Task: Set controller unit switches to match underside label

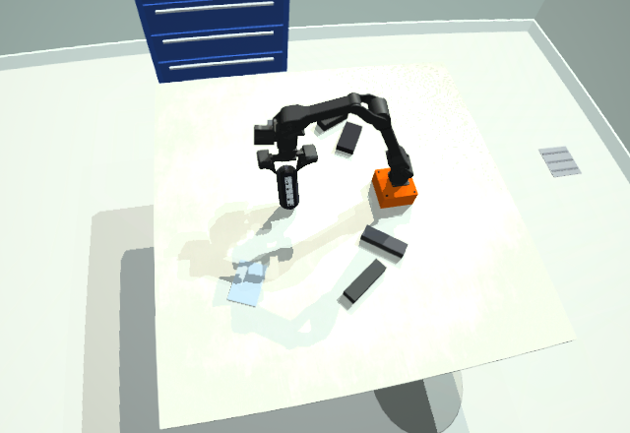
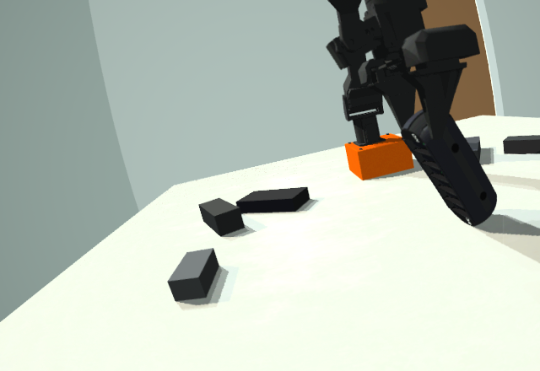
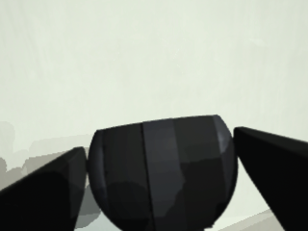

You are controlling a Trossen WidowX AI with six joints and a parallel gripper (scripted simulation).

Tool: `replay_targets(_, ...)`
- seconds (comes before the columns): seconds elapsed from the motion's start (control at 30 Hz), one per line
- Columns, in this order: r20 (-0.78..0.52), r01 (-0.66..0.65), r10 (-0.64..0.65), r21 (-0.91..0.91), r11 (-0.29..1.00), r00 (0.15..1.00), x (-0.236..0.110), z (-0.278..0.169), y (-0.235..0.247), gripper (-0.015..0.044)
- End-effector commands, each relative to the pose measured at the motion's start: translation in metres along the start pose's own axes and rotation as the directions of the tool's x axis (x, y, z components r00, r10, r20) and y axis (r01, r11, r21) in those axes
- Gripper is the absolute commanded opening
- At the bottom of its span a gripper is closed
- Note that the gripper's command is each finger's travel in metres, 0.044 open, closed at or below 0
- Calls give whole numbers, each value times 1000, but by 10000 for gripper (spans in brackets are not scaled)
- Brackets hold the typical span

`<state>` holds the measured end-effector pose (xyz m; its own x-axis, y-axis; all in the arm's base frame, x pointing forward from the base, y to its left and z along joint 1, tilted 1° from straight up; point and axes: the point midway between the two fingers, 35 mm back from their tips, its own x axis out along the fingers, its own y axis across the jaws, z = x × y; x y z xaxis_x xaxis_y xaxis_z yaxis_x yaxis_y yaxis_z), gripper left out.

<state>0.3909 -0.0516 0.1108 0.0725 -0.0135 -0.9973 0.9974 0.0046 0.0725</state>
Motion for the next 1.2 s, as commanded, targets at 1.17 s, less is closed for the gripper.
replay_targets(1.17,2,11,-11,-7,1000,1000,20,26,-1,338)
